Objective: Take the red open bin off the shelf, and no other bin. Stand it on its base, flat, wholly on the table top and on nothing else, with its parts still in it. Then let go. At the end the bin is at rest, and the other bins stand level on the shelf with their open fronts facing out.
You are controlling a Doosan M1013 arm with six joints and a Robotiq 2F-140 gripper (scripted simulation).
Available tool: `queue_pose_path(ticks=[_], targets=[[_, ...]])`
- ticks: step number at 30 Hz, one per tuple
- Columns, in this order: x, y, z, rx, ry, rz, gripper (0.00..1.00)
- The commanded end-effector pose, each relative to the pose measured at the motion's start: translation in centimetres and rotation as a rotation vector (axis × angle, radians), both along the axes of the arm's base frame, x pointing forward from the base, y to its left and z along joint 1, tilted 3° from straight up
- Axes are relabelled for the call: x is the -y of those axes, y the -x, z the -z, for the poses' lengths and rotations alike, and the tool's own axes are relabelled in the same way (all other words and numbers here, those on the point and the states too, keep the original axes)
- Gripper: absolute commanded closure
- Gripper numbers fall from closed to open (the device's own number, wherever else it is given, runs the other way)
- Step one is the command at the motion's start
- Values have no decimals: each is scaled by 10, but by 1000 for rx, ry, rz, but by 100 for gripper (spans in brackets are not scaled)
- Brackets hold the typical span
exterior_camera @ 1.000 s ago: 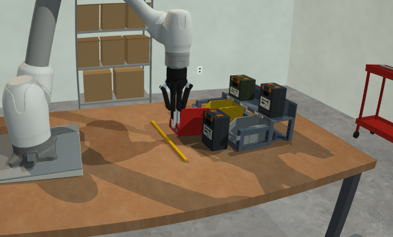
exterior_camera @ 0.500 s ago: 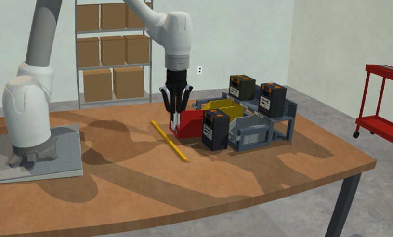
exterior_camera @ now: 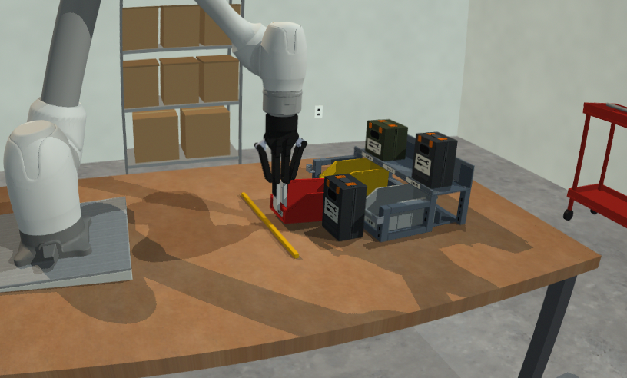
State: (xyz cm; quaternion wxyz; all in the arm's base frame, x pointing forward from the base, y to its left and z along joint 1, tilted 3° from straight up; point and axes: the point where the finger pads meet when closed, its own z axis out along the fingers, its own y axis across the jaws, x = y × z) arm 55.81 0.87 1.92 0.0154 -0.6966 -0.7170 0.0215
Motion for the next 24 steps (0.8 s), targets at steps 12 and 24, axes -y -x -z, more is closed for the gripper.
queue_pose_path(ticks=[12, 24], targets=[[0, 0, 8, 0, 0, 0, 100], [0, 0, 10, 0, 0, 0, 100]])
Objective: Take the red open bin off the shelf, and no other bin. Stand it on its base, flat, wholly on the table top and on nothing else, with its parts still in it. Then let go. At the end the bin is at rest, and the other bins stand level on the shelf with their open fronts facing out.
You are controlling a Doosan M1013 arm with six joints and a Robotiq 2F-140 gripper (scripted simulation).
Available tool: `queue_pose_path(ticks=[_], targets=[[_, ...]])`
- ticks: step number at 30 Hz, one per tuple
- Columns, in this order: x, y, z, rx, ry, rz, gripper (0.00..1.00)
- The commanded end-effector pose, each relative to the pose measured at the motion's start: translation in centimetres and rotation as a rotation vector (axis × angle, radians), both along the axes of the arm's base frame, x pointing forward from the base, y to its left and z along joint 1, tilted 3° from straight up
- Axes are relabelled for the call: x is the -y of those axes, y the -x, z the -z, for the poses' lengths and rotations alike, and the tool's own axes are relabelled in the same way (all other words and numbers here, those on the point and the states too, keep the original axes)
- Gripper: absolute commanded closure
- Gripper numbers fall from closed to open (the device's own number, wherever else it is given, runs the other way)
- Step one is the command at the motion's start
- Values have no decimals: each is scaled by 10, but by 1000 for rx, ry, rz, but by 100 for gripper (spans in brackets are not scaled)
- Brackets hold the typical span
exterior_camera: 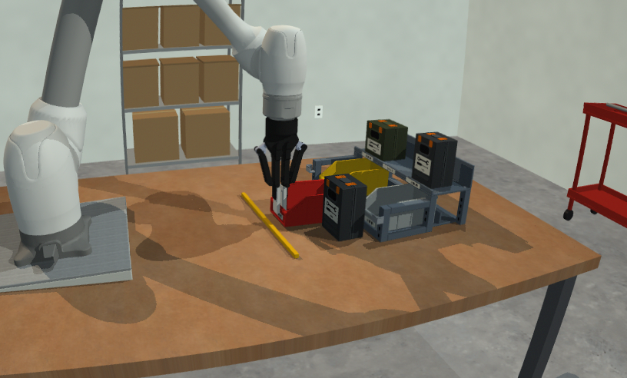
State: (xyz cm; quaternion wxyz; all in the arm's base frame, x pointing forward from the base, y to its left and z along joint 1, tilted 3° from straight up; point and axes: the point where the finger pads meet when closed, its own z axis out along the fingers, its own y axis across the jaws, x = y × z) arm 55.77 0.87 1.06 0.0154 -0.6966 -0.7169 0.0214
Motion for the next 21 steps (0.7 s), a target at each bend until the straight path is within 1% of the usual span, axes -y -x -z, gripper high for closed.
queue_pose_path(ticks=[1, 3, 15, 16, 21], targets=[[0, 0, 3, 0, 0, 0, 100], [0, 0, 5, 0, 0, 0, 100], [0, 0, 5, 0, 0, 0, 100], [0, 0, 5, 1, 0, 0, 43], [0, 0, 5, 1, 0, 0, 43]])
